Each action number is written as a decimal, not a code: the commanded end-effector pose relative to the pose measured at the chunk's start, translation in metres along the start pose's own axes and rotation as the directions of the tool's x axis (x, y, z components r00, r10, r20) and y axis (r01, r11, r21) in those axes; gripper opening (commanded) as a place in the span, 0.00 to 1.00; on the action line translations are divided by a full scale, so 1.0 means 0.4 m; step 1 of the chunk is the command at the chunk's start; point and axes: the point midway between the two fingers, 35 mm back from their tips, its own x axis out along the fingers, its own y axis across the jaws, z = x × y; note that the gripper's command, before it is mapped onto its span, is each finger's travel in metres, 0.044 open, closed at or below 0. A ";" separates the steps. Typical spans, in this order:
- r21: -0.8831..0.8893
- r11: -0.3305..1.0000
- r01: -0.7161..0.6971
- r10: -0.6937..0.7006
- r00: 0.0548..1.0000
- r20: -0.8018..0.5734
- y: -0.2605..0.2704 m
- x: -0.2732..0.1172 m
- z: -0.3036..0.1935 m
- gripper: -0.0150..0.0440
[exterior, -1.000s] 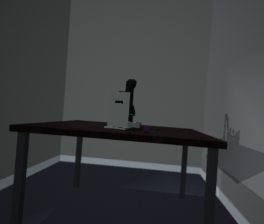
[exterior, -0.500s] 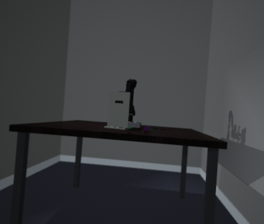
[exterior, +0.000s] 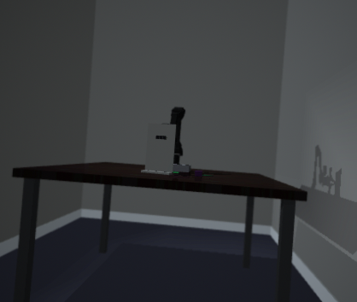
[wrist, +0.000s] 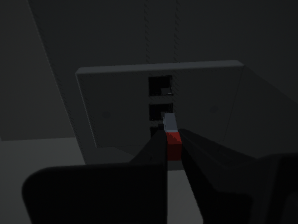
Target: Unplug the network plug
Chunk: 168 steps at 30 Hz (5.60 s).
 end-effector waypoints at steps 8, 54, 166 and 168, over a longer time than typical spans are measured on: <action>0.004 1.000 0.000 0.000 1.000 -0.001 0.000 -0.020 -0.005 0.25; 0.005 1.000 0.002 -0.002 1.000 -0.001 -0.001 -0.083 -0.029 0.25; -0.617 0.572 0.540 -0.820 0.376 -0.432 -0.227 -0.316 -0.065 0.25; -0.617 0.572 0.540 -0.820 0.376 -0.432 -0.230 -0.316 -0.065 0.25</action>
